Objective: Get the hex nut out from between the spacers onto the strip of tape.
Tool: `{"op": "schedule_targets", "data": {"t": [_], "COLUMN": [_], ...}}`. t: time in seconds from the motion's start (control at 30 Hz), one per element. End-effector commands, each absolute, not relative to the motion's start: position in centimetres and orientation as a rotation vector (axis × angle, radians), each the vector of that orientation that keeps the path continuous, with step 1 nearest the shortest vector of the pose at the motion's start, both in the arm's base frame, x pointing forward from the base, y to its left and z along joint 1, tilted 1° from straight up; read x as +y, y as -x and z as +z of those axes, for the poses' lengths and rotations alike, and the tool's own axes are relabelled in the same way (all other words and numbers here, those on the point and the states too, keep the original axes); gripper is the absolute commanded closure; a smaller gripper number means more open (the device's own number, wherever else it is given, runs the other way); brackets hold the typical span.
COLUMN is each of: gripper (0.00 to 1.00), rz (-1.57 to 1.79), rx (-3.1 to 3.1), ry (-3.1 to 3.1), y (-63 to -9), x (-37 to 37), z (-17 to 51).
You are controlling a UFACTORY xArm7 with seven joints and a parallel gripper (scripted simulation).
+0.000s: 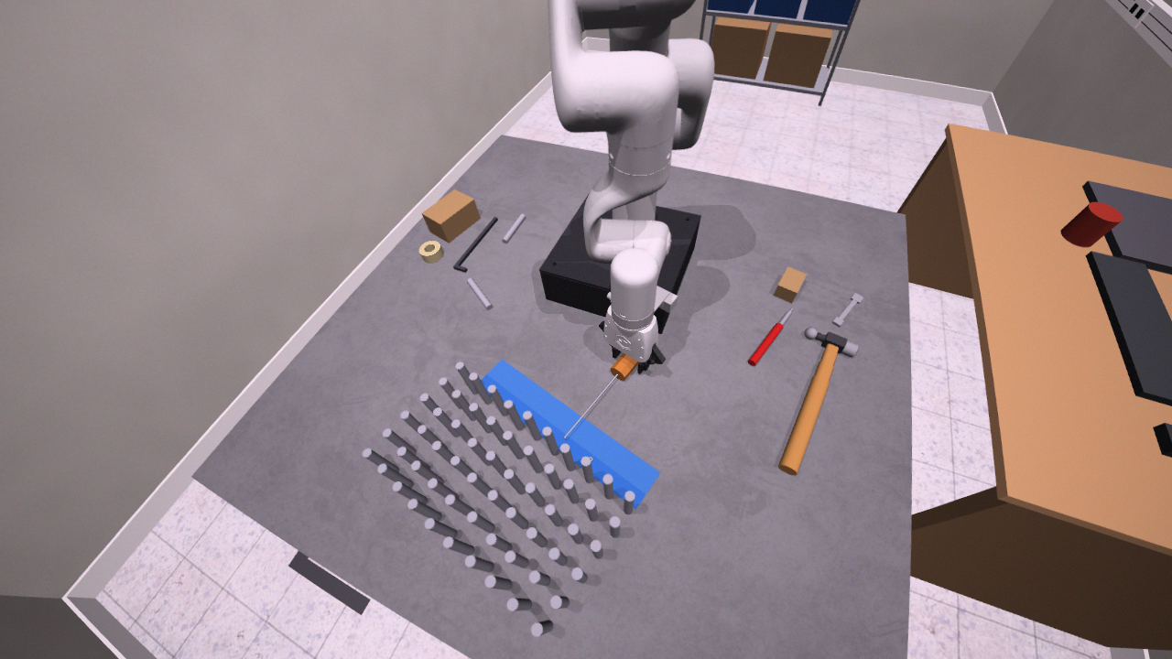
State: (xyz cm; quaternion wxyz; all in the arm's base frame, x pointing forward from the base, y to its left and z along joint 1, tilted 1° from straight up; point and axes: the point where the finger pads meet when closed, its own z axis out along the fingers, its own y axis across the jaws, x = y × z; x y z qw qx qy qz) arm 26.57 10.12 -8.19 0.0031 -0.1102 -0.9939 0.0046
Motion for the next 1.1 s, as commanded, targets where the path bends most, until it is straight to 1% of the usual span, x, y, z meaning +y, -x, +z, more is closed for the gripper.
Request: {"op": "schedule_targets", "data": {"t": [0.0,1.07], "gripper": [0.35,0.35], "rz": [0.013,0.013], "rx": [-3.118,-3.118], "ry": [0.346,0.346], "y": [-26.66,-26.66], "x": [10.15,10.16], "z": [-8.14,-7.38]}}
